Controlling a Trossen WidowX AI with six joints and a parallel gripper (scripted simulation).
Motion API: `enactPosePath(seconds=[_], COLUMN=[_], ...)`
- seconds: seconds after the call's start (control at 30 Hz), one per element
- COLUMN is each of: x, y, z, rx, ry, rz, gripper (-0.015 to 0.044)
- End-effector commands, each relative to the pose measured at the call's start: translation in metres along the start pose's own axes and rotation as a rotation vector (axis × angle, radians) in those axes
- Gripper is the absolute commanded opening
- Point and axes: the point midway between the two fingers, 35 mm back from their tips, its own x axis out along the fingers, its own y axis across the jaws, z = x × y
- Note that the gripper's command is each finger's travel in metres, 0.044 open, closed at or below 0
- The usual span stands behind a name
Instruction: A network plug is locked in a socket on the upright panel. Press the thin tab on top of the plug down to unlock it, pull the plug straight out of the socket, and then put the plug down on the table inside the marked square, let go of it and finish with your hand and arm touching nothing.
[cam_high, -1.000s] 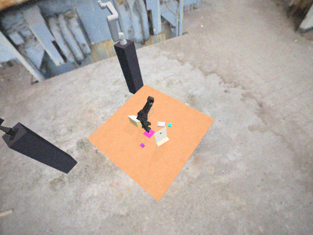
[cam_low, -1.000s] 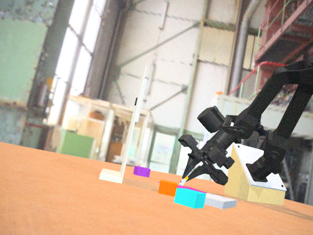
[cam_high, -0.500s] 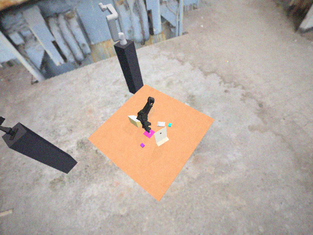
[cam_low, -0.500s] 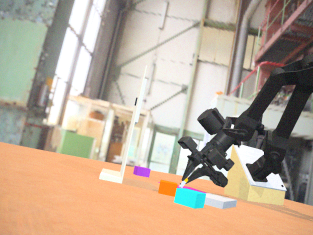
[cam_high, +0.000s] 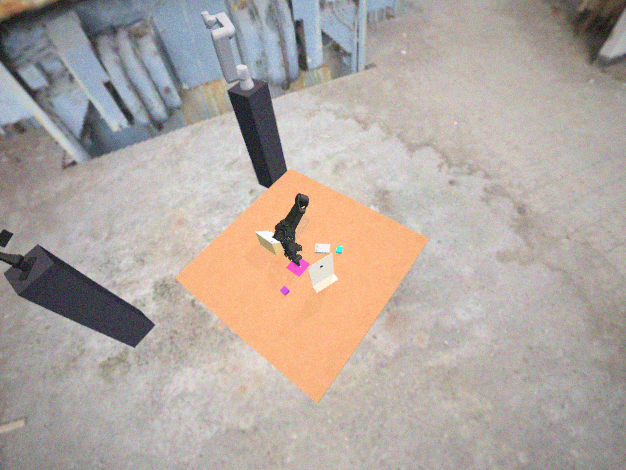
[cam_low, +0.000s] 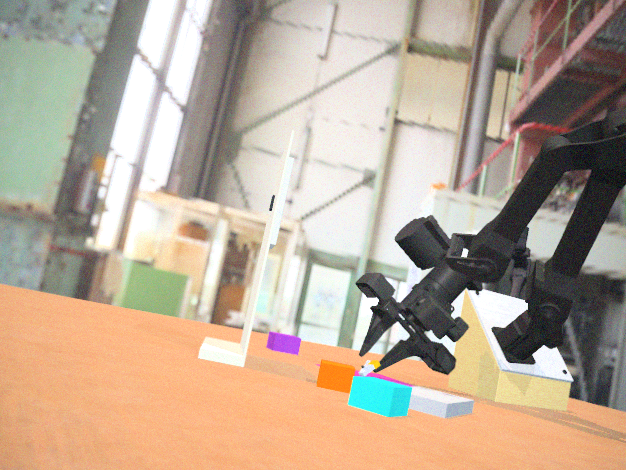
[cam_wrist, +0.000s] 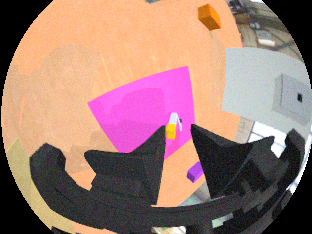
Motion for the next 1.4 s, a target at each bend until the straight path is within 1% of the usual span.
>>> enactPosePath(seconds=[0.0,1.37], x=[0.000,-0.030], y=[0.000,-0.003], z=[0.000,-0.004], rx=[-0.002,0.002], ry=[-0.001,0.009], rz=[0.001,0.004], gripper=[0.0156,0.0156])
